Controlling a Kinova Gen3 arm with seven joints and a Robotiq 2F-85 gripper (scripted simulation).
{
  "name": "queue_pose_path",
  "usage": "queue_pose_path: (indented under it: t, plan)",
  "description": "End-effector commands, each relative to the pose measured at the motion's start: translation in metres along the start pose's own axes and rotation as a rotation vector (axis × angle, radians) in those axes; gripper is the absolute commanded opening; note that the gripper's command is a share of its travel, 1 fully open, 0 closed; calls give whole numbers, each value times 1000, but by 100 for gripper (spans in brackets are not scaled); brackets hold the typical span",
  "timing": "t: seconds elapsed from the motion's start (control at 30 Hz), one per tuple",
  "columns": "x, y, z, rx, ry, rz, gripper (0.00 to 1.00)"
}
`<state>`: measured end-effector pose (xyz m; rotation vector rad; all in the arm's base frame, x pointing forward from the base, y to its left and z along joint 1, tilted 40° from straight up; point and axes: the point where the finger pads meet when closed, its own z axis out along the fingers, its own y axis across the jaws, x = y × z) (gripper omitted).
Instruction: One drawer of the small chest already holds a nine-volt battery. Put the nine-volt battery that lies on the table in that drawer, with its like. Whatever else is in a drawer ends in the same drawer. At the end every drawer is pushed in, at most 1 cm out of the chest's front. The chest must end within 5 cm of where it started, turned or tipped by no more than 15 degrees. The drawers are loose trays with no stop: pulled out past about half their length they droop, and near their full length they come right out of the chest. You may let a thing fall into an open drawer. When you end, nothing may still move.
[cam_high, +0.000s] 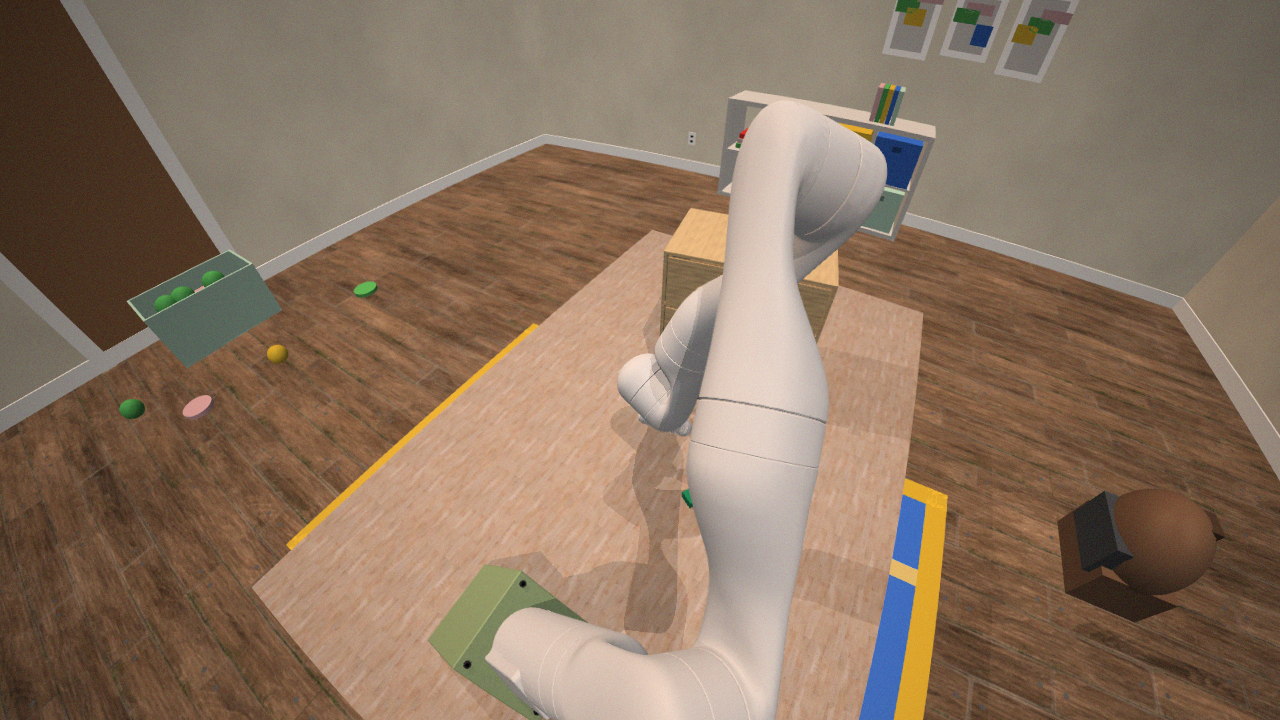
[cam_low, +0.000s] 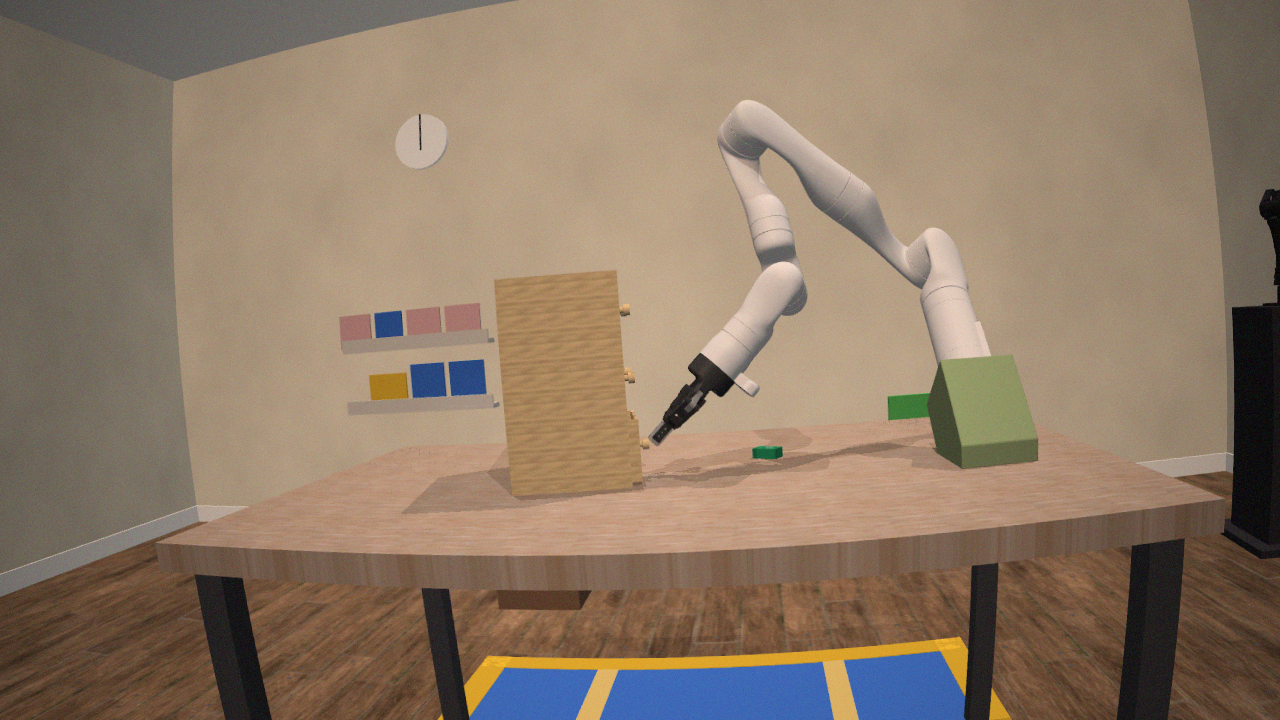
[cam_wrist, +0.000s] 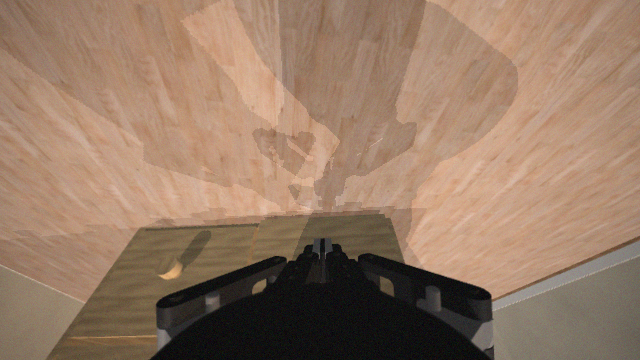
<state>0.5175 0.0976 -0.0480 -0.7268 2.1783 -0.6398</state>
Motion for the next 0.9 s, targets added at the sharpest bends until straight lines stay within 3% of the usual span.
queue_pose_path:
  t: [0.0,0.87]
  plan:
    - [-6,-1,4,1,-3,-8,0]
    - [-12,-1,10,1,-3,-8,0]
